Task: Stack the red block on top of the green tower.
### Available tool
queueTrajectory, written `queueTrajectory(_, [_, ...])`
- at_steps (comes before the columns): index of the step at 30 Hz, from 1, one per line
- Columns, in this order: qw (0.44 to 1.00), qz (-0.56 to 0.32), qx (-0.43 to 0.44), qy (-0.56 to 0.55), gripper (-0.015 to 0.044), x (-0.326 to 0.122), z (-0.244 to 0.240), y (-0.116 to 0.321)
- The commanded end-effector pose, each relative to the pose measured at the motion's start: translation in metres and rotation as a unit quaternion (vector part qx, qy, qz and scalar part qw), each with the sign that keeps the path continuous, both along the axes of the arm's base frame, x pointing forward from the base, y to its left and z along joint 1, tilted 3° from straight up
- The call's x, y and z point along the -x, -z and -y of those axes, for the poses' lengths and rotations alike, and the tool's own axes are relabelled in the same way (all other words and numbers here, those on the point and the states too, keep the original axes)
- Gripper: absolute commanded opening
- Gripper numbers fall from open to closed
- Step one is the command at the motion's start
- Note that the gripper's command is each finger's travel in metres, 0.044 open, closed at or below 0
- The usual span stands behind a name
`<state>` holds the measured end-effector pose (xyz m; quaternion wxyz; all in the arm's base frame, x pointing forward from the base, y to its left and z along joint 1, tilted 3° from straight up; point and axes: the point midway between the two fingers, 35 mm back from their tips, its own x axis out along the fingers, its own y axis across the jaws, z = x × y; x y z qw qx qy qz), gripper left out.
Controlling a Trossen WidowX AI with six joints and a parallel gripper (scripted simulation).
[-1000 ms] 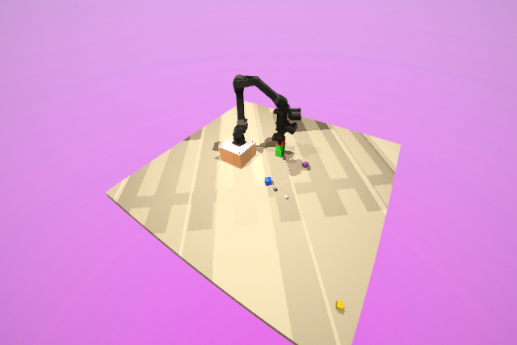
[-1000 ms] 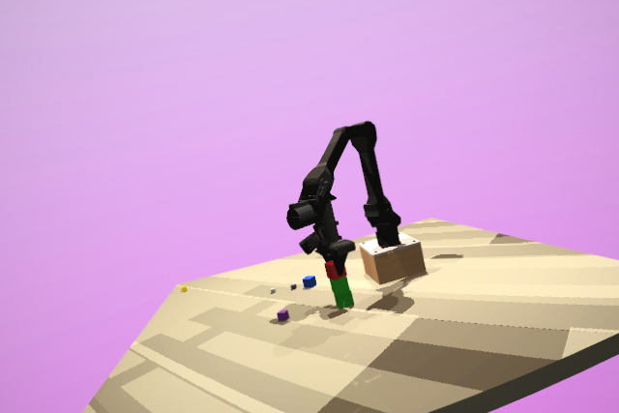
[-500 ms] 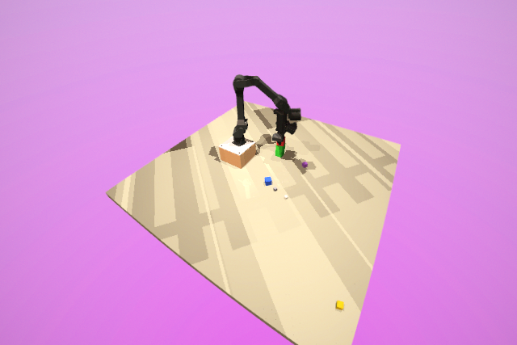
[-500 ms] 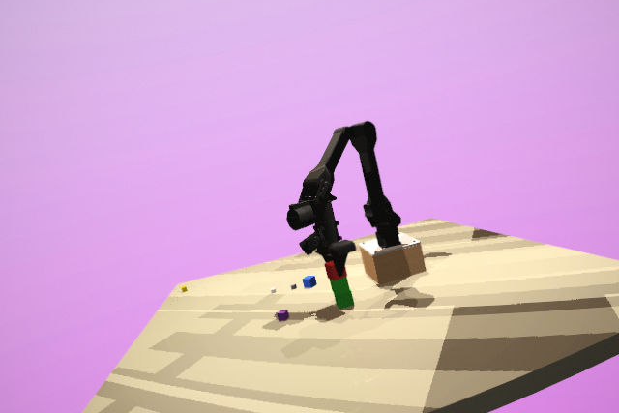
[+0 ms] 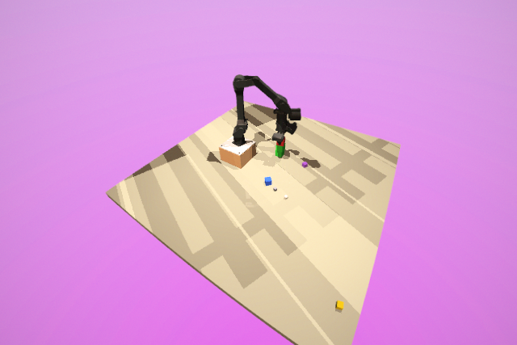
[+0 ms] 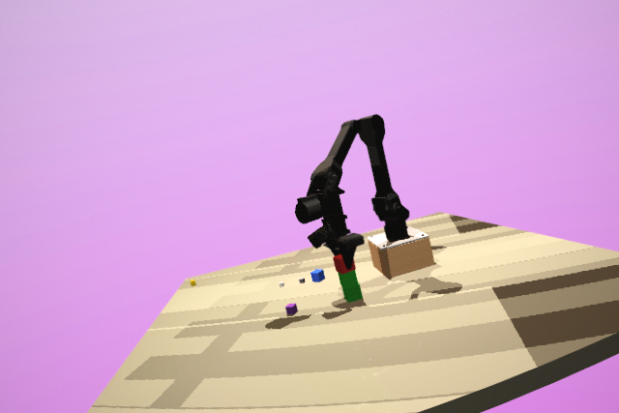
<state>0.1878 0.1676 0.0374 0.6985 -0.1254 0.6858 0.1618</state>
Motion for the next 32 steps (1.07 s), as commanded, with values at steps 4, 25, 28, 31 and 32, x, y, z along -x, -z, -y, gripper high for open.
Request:
queueTrajectory(4, [1.000, 0.001, -0.001, 0.000, 0.0315, -0.0002, -0.0002, 0.0002])
queueTrajectory(25, [1.000, 0.001, -0.001, 0.000, 0.0440, -0.0002, -0.0002, 0.0002])
queueTrajectory(28, [1.000, 0.001, -0.001, 0.000, 0.0440, -0.0002, -0.0002, 0.0002])
queueTrajectory(31, [1.000, 0.001, -0.001, 0.000, 0.0440, -0.0002, -0.0002, 0.0002])
queueTrajectory(32, [1.000, 0.001, -0.001, 0.000, 0.0440, -0.0002, -0.0002, 0.0002])
